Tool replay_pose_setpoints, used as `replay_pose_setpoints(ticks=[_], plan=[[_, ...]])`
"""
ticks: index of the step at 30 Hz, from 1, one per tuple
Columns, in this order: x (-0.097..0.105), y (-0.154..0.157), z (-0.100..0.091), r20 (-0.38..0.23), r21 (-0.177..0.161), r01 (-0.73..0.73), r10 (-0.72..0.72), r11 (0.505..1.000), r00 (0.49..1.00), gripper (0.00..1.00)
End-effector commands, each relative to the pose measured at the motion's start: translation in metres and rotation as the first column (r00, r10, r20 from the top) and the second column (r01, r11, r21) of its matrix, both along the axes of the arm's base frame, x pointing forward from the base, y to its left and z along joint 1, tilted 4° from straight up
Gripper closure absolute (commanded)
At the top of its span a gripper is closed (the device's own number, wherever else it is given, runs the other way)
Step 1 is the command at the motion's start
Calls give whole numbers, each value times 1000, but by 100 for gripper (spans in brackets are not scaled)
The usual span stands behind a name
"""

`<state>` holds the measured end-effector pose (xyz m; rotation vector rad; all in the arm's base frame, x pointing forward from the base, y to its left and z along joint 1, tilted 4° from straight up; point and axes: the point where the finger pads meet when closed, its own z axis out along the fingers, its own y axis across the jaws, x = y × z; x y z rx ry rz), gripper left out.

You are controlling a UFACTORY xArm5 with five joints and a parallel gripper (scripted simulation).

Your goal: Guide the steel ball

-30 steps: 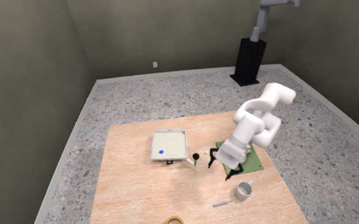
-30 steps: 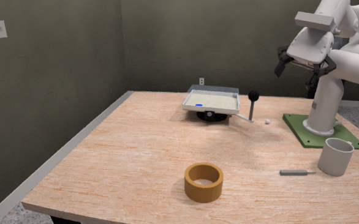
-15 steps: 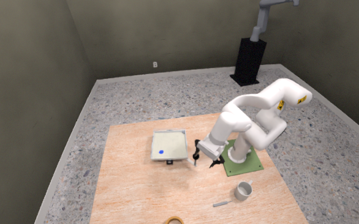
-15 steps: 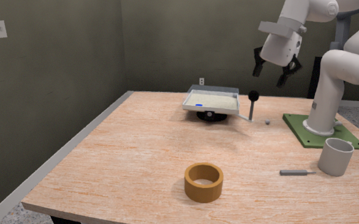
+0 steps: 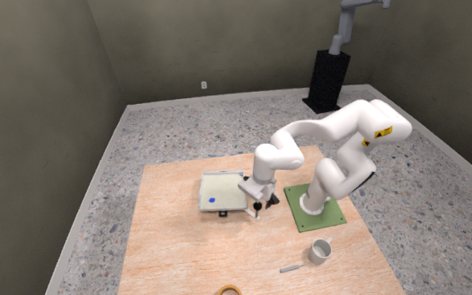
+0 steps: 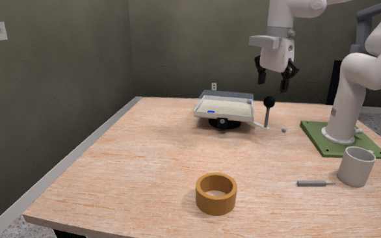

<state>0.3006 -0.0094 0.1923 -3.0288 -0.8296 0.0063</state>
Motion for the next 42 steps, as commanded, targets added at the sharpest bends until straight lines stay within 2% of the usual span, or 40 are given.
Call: replay_pose_setpoints(ticks=[1, 2, 42], plan=[[2, -3, 0, -11, 1, -1, 1, 1000, 1000, 0], [2, -3, 0, -11, 1, -1, 1, 1000, 1000, 38], [2, -3, 0, -11, 1, -1, 1, 1000, 1000, 38]])
